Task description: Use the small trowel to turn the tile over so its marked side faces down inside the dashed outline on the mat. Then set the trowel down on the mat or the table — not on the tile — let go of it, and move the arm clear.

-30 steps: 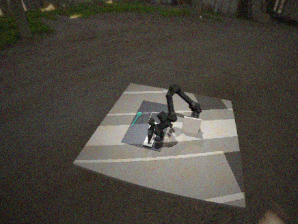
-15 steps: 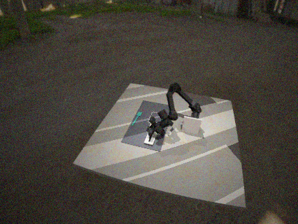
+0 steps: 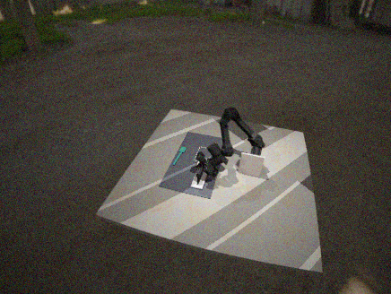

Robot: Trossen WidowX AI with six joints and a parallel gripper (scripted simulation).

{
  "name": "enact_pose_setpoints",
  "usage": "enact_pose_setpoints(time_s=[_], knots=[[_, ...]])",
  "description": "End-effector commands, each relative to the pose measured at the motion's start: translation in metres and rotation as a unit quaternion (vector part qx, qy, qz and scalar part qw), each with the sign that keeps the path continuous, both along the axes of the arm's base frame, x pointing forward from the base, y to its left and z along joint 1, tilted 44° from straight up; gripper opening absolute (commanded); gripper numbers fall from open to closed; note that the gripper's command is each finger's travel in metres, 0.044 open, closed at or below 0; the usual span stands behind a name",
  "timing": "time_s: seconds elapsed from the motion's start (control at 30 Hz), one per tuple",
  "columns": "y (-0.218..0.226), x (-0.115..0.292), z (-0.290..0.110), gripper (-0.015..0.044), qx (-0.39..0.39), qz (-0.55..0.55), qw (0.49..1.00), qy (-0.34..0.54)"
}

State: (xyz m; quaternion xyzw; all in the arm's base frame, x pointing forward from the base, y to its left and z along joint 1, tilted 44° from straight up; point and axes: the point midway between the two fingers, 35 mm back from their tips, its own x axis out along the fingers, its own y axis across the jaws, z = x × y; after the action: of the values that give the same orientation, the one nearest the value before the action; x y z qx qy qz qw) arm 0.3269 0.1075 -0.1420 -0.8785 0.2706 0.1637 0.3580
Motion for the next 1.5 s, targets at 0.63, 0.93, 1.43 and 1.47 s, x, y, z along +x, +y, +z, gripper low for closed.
enact_pose_setpoints(time_s=[0.63,0.93,1.43,1.47], knots=[[-0.003,0.006,0.076,0.0000,0.001,0.003,1.000,-0.014],[-0.027,0.008,0.093,0.0000,0.000,0.003,1.000,-0.014],[0.012,0.006,0.081,0.0000,0.005,0.003,1.000,-0.011],[0.017,0.005,0.079,0.0000,0.005,0.003,1.000,-0.011]])
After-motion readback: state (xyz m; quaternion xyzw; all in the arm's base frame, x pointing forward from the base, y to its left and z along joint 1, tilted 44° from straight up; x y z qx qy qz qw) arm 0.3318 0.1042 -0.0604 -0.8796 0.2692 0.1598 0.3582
